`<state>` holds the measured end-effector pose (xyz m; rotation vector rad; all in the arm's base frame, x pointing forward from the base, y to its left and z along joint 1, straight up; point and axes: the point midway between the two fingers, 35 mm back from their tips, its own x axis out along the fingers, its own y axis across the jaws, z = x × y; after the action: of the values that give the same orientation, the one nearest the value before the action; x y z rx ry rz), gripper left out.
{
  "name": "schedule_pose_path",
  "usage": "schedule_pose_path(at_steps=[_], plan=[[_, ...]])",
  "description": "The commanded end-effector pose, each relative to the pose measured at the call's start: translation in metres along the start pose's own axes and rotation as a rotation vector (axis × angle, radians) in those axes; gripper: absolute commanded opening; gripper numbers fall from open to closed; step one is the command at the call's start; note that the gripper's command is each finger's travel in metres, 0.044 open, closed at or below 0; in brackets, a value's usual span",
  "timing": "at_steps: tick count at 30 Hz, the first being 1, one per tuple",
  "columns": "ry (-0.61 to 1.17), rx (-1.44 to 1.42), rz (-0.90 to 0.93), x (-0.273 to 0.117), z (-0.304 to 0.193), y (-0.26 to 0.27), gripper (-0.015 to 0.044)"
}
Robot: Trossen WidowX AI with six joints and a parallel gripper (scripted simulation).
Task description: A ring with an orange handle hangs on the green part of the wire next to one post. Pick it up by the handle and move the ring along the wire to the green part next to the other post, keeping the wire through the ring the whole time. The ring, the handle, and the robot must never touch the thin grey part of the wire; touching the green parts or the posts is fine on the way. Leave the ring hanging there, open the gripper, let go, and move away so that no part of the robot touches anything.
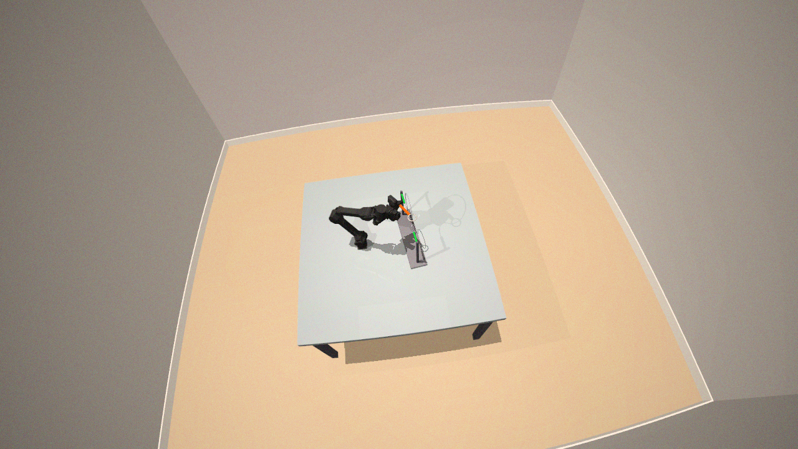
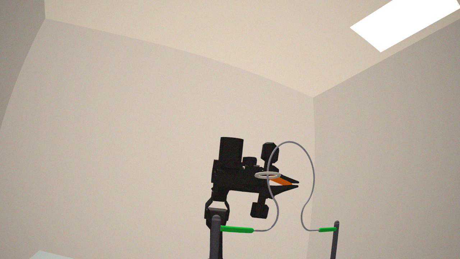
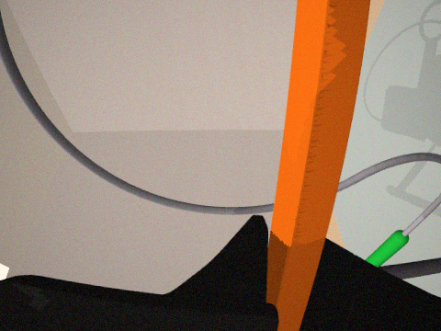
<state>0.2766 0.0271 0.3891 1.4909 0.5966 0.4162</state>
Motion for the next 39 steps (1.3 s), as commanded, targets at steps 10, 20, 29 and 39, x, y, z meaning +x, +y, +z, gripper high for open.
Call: schedule_pose_path(at_steps=[10,20,29,39], plan=[[-0.011,-0.054,-0.016,-0.0007,-0.0001,0.0033,-0.015],[-0.017,-0.085,-0.034,-0.0005,-0.0001,0.0021,-0.015],[-0.021,-0.114,-0.051,-0.0004,0.0,0.001,-0.015],[-0.027,-0.148,-0.071,-0.0002,0.0001,-0.0003,-0.015]])
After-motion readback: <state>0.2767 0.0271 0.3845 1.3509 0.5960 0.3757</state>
